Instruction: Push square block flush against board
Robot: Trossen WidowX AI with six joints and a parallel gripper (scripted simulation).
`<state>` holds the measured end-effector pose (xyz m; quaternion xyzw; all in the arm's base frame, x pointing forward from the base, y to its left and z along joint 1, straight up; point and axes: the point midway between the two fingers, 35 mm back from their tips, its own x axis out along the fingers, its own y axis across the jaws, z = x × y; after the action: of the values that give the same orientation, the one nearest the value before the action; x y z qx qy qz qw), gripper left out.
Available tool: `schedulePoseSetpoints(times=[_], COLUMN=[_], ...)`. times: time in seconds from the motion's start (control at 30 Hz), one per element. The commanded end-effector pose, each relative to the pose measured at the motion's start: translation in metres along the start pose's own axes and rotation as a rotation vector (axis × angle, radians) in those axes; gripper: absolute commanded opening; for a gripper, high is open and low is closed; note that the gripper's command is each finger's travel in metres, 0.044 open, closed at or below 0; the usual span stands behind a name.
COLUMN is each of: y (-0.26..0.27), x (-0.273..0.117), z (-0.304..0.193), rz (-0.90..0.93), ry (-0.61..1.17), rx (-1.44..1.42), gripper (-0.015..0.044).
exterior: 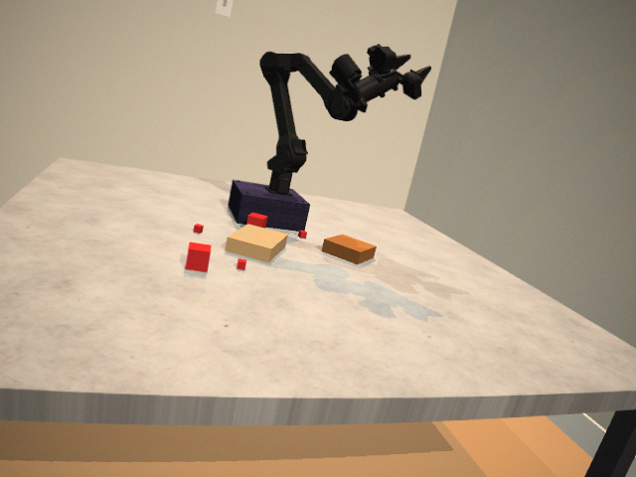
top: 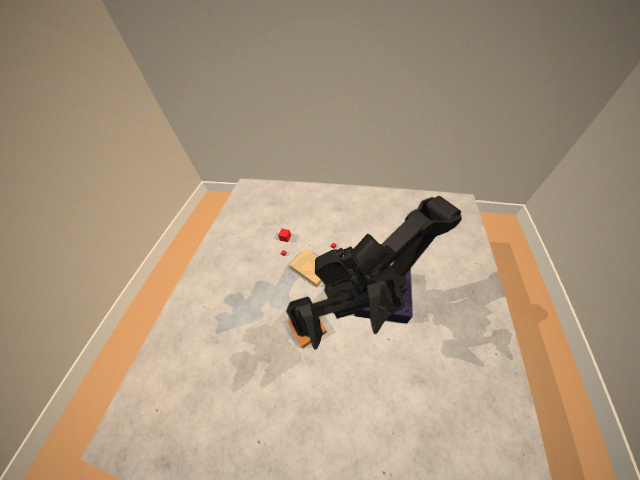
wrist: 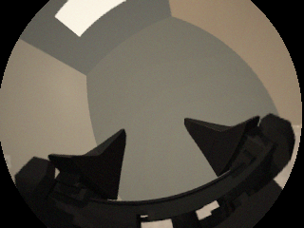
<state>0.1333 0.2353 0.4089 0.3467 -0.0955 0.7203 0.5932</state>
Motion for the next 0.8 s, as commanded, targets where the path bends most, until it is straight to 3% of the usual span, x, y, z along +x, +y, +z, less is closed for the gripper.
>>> schedulePoseSetpoints(times=[0.0, 0.47, 0.77], y=[0.000, -0.055, -0.097], x=[0.000, 0.000, -0.008], z=[0.000, -0.018, -0.038], rz=[0.000, -0.209, -0.365], ry=[0.000, 0.065, 0.166], rx=[0.000, -0.120, -0.220], gripper=[0.0374, 0.0006, 0.0000])
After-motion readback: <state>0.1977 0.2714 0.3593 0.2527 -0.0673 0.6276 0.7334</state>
